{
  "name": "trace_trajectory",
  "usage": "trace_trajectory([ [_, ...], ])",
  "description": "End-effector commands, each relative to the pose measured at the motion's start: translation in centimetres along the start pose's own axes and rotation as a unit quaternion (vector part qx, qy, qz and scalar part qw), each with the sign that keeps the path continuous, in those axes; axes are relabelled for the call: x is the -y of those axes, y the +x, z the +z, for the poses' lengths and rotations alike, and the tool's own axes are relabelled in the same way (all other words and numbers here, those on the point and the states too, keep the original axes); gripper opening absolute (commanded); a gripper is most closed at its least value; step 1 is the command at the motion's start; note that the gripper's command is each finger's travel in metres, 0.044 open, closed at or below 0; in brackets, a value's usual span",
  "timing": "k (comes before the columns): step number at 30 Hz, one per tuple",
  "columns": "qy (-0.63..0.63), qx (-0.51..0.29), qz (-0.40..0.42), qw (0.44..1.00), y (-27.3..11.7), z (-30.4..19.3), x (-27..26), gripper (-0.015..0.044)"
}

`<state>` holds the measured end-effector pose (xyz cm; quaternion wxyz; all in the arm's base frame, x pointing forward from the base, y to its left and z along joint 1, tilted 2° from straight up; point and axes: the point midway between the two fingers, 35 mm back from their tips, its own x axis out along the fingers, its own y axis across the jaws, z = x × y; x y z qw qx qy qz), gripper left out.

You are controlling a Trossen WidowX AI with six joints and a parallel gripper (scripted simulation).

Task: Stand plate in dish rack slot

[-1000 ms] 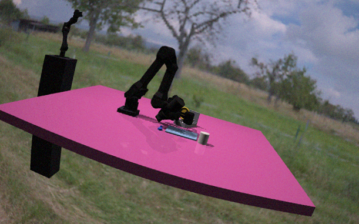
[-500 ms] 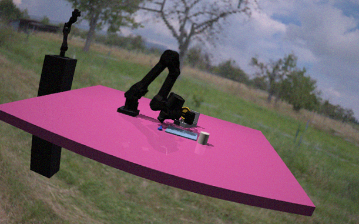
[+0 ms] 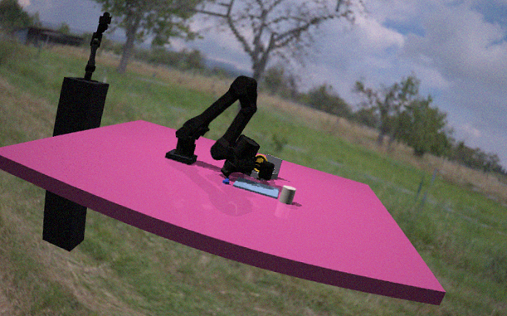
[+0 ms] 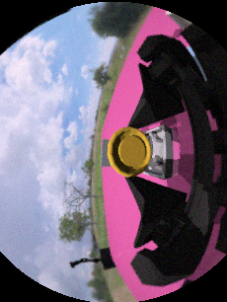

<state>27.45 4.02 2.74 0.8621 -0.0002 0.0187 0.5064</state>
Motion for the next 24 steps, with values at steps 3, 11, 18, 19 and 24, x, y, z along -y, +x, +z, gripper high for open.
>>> trace_trajectory([
  [3, 0.003, 0.0, 0.0, 1.0, 0.0, 0.01, -0.05, 0.0],
  [11, 0.0, 0.0, 0.0, 1.0, 0.0, 0.01, -0.03, 0.0157],
  [18, 0.0, 0.0, 0.0, 1.0, 0.0, 0.01, -0.03, 0.0341],
  [19, 0.0, 0.0, 0.0, 1.0, 0.0, 0.01, -0.03, 0.0368],
  [24, 0.0, 0.0, 0.0, 1.0, 0.0, 0.01, -0.03, 0.04],
])
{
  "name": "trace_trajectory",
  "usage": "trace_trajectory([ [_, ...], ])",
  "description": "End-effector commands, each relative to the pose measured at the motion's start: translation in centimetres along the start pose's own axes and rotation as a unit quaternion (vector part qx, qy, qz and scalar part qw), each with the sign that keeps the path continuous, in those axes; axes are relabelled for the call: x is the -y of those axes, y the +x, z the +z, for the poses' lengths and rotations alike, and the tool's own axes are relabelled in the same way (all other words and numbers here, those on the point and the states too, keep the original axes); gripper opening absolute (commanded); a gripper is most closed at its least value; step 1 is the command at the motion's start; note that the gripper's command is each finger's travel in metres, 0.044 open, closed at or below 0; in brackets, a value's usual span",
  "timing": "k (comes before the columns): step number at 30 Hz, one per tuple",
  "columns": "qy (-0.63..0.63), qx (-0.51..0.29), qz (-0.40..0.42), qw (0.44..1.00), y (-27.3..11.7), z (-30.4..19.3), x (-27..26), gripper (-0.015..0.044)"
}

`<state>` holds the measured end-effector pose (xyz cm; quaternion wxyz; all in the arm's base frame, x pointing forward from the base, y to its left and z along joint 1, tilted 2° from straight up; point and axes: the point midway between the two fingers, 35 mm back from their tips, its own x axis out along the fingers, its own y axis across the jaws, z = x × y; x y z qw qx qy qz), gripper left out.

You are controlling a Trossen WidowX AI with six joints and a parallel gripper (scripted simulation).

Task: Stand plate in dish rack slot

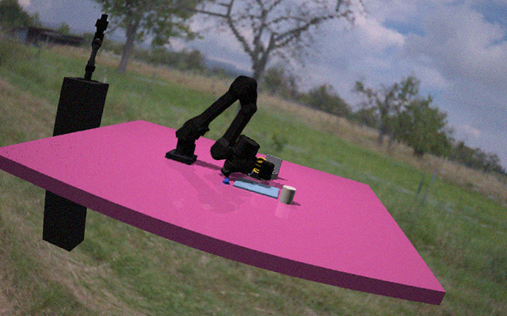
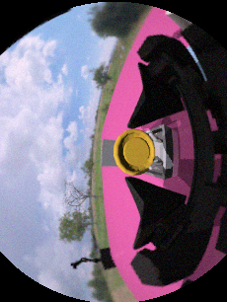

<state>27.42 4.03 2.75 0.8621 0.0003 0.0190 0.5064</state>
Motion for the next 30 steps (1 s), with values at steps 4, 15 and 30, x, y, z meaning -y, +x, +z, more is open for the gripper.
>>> trace_trajectory([
  [4, 0.0, 0.0, 0.0, 1.0, 0.0, 0.0, 0.0, 0.04],
  [15, -0.004, 0.003, -0.001, 1.0, 0.0, 5.9, 1.0, 0.04],
  [30, 0.006, 0.001, -0.018, 1.0, 0.0, 11.9, 1.9, 0.04],
])
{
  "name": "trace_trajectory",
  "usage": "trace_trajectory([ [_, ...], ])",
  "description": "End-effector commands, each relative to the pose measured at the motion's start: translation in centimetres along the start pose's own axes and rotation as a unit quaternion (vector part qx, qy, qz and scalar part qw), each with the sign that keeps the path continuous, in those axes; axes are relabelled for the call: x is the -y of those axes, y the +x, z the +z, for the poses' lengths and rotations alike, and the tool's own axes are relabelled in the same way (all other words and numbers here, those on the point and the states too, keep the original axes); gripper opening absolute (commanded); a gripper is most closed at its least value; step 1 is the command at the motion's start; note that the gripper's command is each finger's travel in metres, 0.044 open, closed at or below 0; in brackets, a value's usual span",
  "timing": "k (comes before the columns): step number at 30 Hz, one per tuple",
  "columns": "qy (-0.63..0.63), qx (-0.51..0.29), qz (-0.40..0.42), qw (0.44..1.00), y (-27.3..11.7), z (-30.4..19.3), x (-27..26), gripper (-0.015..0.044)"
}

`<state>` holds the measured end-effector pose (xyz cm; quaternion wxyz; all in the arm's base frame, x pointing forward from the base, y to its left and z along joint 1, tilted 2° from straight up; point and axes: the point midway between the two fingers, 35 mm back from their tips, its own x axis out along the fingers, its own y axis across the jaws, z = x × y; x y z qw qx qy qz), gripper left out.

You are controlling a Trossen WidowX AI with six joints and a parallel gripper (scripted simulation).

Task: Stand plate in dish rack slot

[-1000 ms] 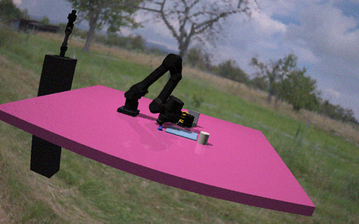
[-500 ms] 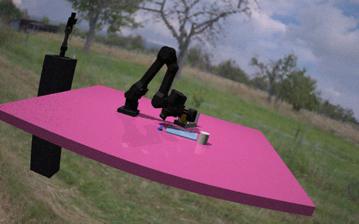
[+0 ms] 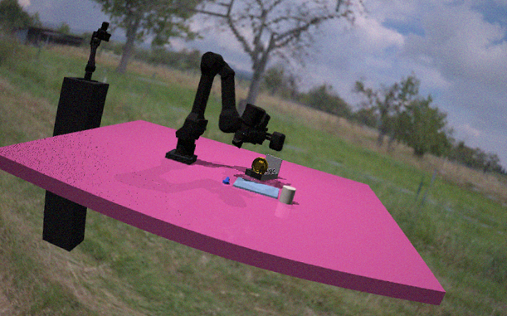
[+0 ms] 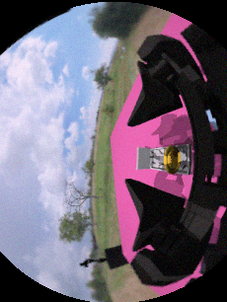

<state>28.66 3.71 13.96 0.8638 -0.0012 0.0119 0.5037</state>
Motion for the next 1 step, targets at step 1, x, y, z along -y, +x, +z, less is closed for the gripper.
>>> trace_trajectory([
  [1, 0.02, -0.008, -0.026, 0.999, 0.1, 0.72, 1.58, 0.04],
])
